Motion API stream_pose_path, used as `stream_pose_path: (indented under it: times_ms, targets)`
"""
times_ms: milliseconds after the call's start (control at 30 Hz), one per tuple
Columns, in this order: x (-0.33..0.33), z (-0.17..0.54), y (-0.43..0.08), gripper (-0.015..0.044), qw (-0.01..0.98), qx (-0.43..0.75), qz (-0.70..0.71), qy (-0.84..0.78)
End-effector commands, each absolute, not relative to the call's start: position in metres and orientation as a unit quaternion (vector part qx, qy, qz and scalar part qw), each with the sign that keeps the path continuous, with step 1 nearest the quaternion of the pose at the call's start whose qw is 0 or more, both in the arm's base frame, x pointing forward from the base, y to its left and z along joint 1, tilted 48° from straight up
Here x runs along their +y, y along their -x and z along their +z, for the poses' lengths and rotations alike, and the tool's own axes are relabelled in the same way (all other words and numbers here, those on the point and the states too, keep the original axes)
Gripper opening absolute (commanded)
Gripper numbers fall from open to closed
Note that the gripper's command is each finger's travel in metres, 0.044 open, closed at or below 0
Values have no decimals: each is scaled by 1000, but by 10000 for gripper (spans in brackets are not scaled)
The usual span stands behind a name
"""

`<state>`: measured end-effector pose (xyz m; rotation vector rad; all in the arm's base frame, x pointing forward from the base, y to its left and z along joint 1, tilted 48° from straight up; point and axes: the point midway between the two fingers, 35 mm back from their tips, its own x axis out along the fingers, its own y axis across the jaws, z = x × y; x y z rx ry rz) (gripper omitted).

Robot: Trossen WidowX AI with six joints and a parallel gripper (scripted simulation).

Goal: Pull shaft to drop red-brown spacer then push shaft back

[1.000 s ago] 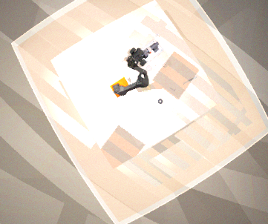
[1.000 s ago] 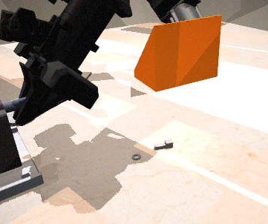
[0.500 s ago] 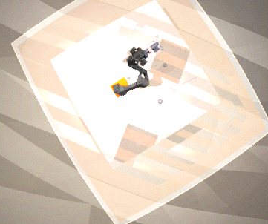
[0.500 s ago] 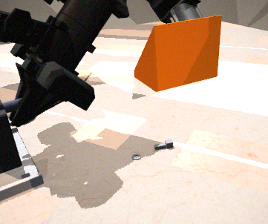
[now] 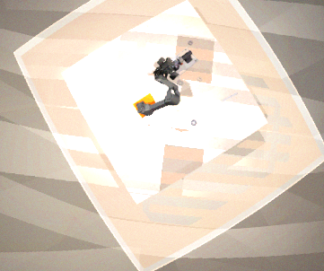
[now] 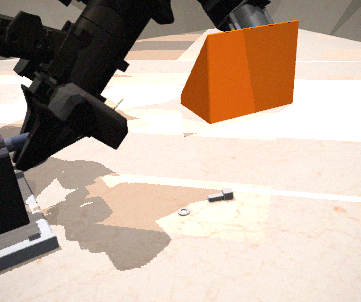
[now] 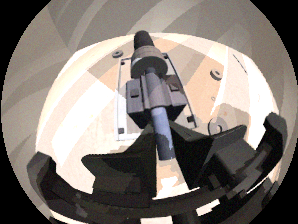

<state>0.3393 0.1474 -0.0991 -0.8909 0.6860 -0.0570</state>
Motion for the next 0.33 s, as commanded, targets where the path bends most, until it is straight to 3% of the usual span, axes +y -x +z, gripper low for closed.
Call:
stream_pose_path:
  times_ms: [0, 300]
  targets:
    - [147, -99, -339, 79, 846, 325, -27, 422]
    - [147, -99, -339, 315, 846, 325, -27, 422]
